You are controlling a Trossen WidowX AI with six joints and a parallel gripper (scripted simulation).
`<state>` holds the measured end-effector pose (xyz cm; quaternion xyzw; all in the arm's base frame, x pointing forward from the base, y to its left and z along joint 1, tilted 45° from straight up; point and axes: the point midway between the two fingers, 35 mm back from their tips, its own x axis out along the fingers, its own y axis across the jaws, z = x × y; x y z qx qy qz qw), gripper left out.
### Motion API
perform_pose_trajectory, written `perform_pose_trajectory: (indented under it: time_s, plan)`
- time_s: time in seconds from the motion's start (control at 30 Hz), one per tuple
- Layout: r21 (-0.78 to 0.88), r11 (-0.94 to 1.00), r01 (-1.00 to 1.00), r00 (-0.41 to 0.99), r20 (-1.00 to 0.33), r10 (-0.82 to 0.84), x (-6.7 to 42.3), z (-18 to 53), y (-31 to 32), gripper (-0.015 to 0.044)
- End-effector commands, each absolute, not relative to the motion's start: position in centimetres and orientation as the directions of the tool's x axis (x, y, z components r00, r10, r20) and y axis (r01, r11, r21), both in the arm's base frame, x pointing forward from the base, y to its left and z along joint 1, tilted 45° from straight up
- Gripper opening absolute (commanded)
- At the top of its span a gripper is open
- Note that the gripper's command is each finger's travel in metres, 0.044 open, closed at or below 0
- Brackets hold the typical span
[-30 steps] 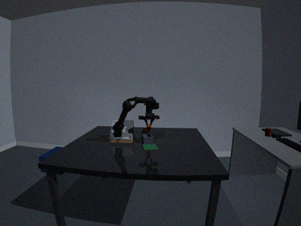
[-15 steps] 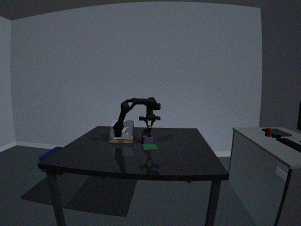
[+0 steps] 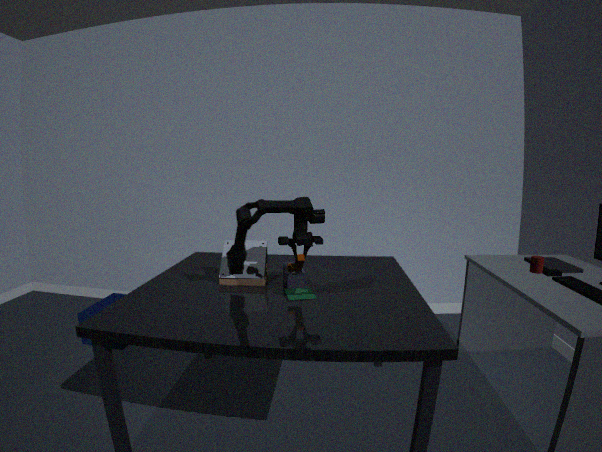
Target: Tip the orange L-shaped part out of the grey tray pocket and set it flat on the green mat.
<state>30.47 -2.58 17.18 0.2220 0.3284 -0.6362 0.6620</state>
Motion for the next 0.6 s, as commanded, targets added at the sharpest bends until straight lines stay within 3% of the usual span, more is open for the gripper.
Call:
perform_pose_trajectory:
  time_s: [0.0,0.57]
  plan:
    - [-0.116,0.096,0.989,-0.016,-0.715,-0.699,30.7,18.8,-3.9,0.0]
    - [-0.115,0.096,0.989,-0.015,-0.714,-0.7,30.8,18.7,-5.7,0.0]
